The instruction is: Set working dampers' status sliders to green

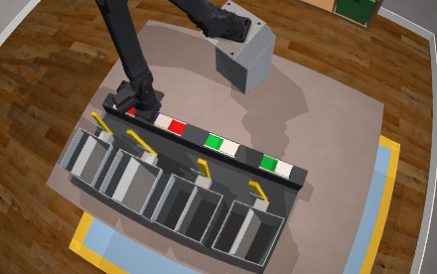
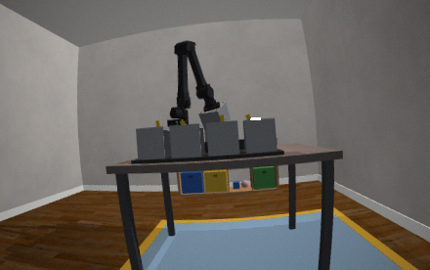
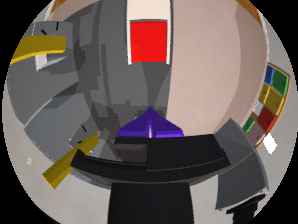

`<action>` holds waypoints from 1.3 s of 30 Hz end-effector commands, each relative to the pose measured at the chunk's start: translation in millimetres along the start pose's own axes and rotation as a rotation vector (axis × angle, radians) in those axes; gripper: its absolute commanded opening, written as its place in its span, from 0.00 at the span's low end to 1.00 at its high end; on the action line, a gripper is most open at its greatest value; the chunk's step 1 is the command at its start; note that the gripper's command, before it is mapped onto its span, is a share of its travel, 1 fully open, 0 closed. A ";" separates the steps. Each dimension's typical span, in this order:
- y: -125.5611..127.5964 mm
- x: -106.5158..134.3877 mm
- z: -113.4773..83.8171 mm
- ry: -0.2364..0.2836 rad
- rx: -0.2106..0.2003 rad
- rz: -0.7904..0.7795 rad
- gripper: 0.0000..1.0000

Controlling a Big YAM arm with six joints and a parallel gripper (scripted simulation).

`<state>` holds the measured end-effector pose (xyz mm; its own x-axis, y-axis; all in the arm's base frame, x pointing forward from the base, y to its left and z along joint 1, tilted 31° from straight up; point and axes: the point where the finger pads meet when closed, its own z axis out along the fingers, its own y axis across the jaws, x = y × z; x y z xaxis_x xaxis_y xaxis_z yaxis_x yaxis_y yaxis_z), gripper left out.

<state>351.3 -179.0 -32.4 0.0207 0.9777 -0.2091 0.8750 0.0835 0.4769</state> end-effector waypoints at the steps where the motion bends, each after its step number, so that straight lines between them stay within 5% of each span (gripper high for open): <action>1: 0.7 2.7 5.0 0.002 0.004 0.004 0.00; 39: -3.8 10.7 4.8 0.007 0.010 0.004 0.00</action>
<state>353.1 -175.0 -32.6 0.0187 0.9773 -0.2109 0.8739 0.0865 0.4783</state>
